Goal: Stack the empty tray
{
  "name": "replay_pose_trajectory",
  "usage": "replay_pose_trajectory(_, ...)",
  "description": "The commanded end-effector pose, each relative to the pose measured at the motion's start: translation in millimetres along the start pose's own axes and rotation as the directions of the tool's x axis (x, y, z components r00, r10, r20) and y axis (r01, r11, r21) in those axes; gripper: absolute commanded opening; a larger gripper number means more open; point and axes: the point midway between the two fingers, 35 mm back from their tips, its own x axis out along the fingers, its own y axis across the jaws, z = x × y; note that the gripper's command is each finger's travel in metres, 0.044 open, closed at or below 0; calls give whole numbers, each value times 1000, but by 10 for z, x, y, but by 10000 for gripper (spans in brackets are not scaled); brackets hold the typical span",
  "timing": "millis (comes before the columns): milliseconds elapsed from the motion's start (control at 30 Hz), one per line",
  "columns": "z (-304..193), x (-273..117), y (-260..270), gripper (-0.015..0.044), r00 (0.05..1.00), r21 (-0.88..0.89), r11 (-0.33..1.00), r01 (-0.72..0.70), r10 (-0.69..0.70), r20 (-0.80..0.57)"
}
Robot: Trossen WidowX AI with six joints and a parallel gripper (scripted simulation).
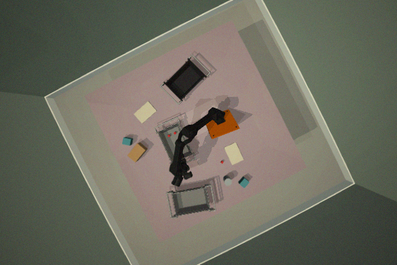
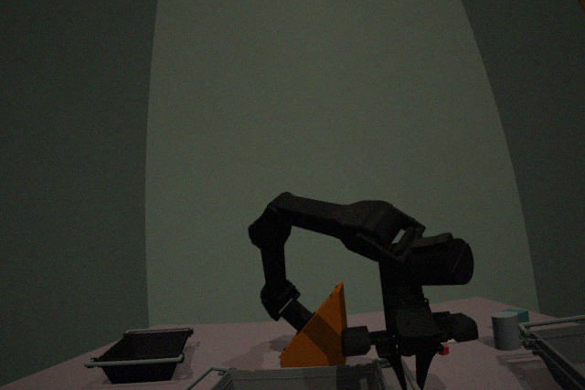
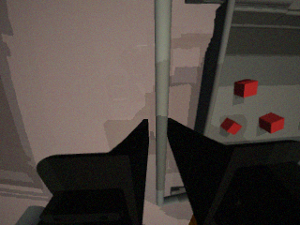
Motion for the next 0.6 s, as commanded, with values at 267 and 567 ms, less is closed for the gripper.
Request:
replay_pose_trajectory(267, -8, -275, -217, 84, 1000, -7, 1000, 7, -7, 1)
replay_pose_trajectory(567, -5, -293, -524, 84, 1000, -7, 1000, 8, -8, 0)
